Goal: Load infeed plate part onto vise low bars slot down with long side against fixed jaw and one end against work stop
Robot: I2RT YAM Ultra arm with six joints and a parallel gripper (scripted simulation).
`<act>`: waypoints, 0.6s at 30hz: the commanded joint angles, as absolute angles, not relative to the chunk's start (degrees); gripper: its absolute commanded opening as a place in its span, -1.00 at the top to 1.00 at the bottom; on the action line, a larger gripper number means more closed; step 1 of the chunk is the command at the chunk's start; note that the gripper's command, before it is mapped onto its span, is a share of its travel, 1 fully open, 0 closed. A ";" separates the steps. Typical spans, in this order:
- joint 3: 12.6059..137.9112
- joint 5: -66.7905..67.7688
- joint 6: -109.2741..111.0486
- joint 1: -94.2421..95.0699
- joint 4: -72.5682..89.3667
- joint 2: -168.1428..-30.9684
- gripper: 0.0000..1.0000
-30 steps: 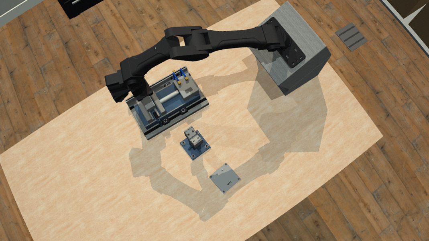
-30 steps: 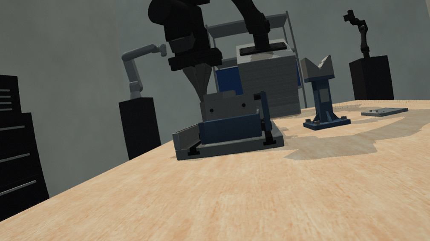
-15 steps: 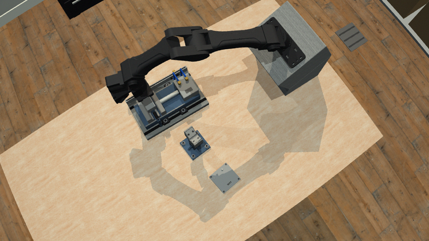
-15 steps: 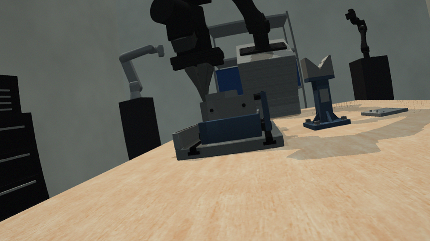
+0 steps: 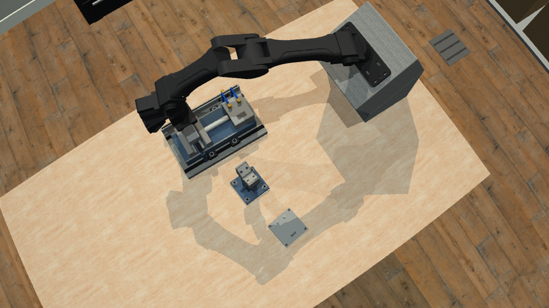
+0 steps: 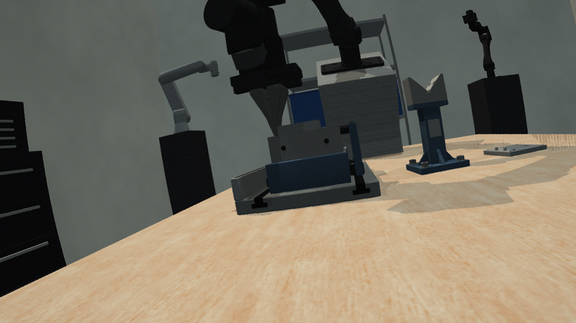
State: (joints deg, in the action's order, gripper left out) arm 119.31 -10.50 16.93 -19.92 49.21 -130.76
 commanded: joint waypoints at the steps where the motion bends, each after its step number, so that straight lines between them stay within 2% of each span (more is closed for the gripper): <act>1: 119.02 -10.84 16.45 -19.26 48.90 -128.18 1.00; 18: 117.79 -10.64 16.04 -18.91 48.10 -127.77 1.00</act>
State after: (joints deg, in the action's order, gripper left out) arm 118.56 -10.20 16.47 -19.35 48.93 -130.30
